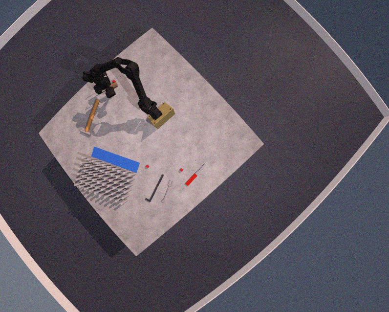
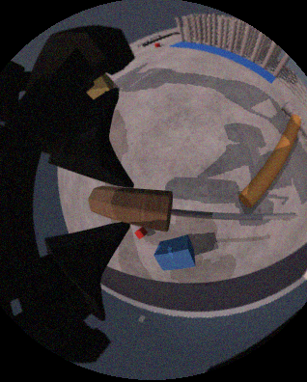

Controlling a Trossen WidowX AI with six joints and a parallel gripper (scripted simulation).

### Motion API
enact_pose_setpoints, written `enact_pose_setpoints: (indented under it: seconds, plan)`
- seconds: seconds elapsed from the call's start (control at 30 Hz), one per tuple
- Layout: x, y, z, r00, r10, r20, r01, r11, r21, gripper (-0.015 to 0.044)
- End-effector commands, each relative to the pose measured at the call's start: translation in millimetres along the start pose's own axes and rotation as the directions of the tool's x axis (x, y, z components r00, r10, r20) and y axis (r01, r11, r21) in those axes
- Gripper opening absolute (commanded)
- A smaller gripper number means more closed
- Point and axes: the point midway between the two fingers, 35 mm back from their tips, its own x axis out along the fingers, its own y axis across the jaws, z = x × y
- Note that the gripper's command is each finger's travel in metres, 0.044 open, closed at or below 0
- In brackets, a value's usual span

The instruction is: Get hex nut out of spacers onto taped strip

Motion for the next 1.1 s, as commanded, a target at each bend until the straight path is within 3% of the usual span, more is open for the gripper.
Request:
enact_pose_setpoints:
  seconds: [0.0, 0.5, 1.07]
  plan:
    - [-1, -1, -2, 1.0, -0.004, 0.023, 0.001, 0.991, 0.136, 0.0]
    - [2, 0, -10, 0.997, -0.02, 0.076, -0.03, 0.796, 0.605, 0.0]
    - [4, 1, -19, 0.989, -0.052, 0.137, -0.112, 0.335, 0.935, 0.0]
